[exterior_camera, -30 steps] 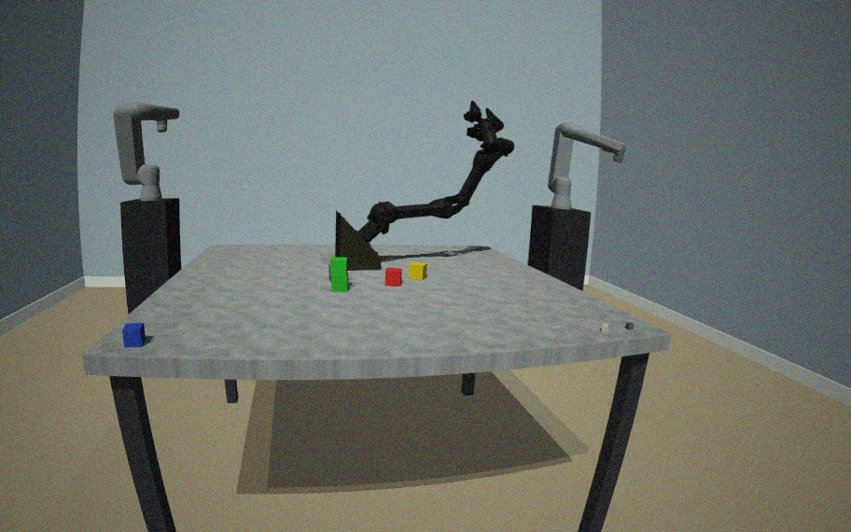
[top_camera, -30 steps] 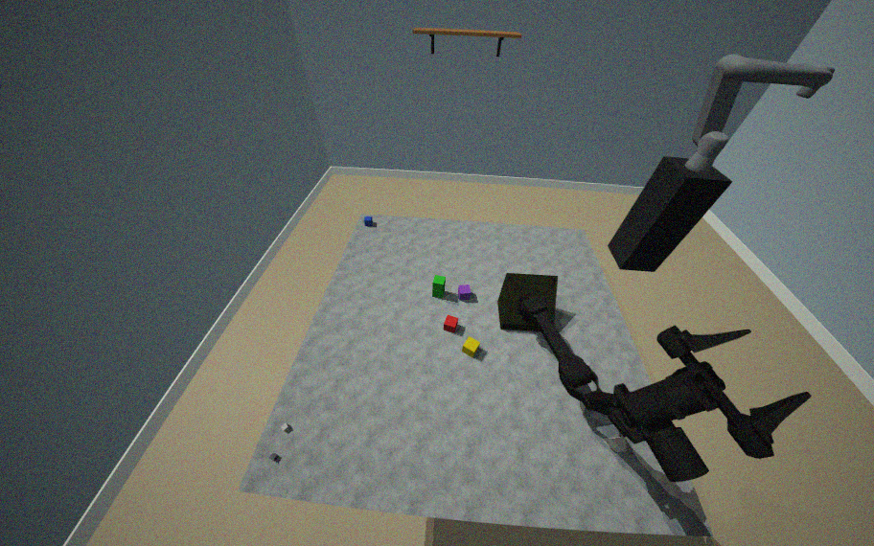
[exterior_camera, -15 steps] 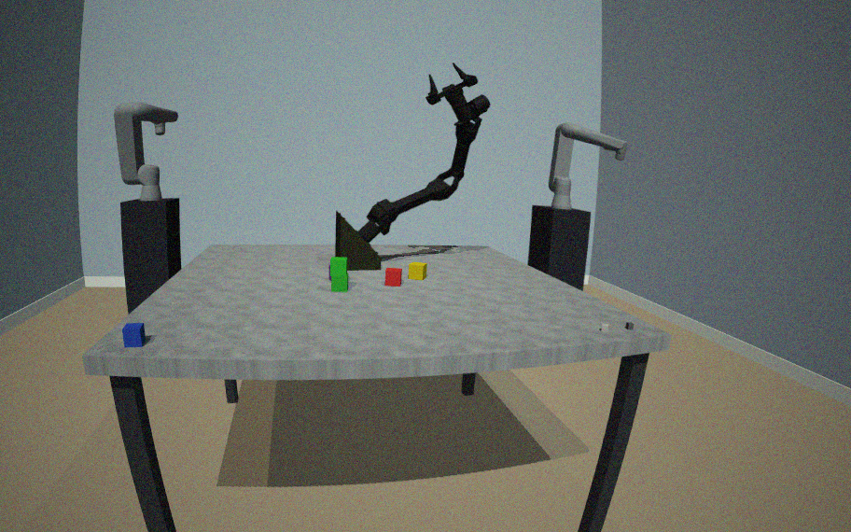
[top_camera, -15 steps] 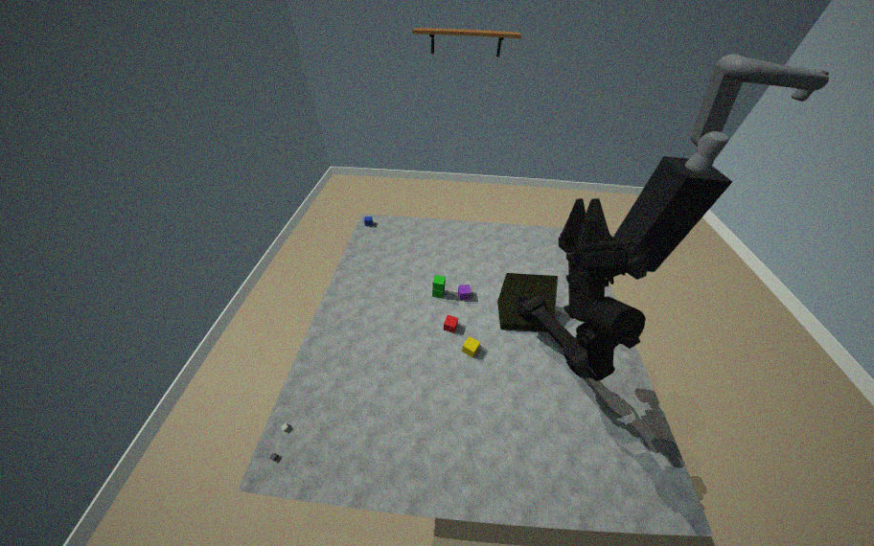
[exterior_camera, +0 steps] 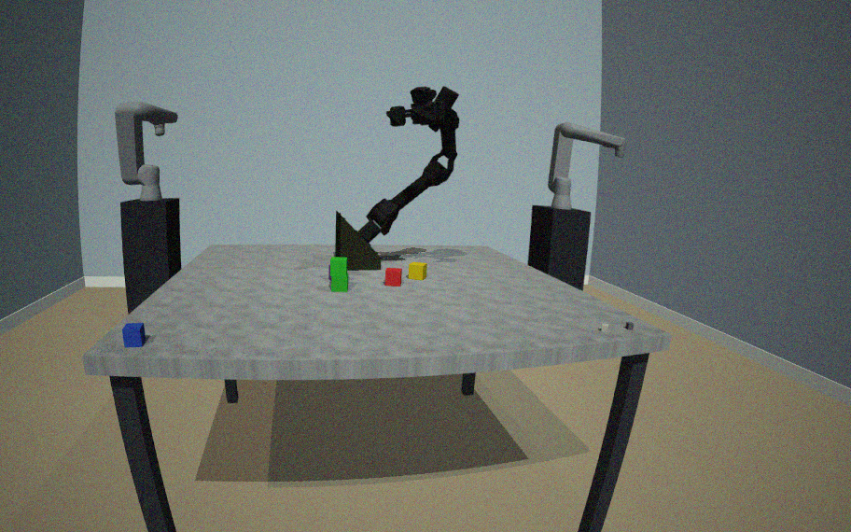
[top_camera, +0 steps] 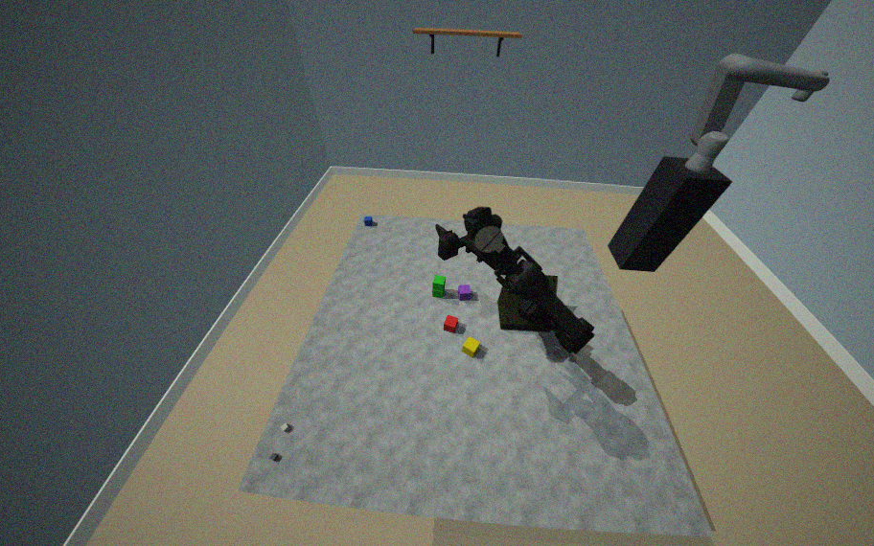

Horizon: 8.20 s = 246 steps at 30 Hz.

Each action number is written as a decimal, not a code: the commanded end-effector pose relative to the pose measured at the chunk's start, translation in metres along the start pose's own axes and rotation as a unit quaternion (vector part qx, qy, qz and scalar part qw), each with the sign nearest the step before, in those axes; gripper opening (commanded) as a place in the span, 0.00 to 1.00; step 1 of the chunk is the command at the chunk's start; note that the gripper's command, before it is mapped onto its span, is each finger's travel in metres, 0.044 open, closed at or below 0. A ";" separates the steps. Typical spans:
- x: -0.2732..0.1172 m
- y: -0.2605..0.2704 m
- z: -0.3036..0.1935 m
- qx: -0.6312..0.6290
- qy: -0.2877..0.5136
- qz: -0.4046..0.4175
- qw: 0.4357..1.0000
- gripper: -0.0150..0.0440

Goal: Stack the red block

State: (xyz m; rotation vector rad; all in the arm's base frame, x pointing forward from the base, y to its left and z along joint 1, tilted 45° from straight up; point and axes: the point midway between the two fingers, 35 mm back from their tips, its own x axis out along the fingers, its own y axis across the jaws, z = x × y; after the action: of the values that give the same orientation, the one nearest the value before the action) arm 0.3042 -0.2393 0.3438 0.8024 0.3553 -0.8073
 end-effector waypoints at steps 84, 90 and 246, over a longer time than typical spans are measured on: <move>0.018 -0.042 -0.468 -0.231 0.668 0.187 0.682 1.00; 0.018 -0.042 -0.468 -0.231 0.668 0.187 0.682 0.91; 0.181 -0.099 -0.366 -0.237 0.667 0.185 0.682 1.00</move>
State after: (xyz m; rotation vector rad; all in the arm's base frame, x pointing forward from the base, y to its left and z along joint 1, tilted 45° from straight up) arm 0.3515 -0.0969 -0.0488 0.7986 1.5827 0.4281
